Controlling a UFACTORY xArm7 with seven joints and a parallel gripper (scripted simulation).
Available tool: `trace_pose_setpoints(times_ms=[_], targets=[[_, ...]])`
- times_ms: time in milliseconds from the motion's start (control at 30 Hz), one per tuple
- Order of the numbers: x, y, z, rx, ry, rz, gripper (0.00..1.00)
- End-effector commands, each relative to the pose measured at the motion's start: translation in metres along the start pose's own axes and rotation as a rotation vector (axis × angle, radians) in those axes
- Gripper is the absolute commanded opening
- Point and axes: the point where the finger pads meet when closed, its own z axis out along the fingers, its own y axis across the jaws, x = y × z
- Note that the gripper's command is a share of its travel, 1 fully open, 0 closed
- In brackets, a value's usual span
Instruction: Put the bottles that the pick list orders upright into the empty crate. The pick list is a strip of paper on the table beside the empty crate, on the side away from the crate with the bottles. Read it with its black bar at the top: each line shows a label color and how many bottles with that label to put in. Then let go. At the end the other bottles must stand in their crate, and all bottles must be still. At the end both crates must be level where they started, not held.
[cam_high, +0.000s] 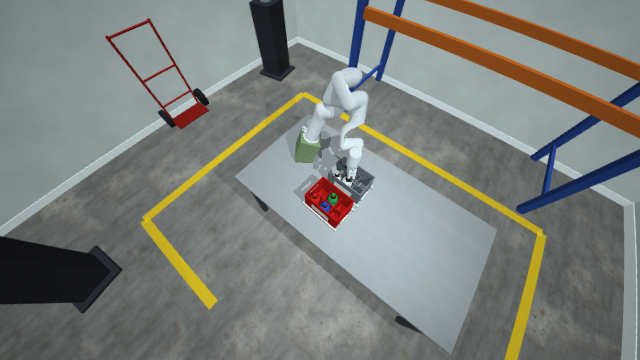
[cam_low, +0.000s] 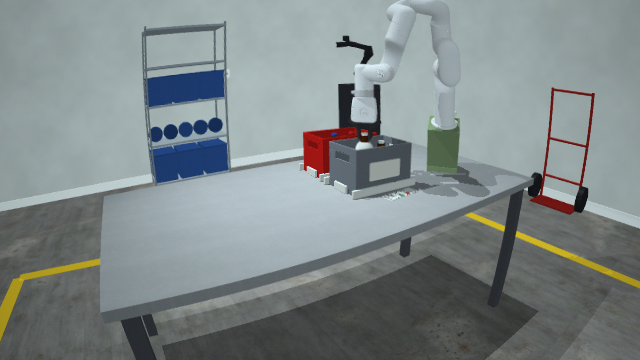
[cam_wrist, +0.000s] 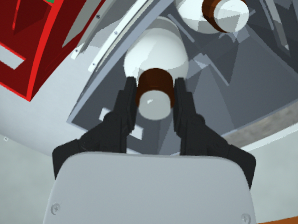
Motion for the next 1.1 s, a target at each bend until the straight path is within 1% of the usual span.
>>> trace_pose_setpoints(times_ms=[0, 233, 1067], targets=[[-0.001, -0.002, 0.002, 0.004, -0.002, 0.000, 0.00], [-0.001, -0.002, 0.009, 0.004, -0.002, 0.000, 0.00], [-0.001, -0.002, 0.018, 0.004, -0.002, 0.000, 0.00]])
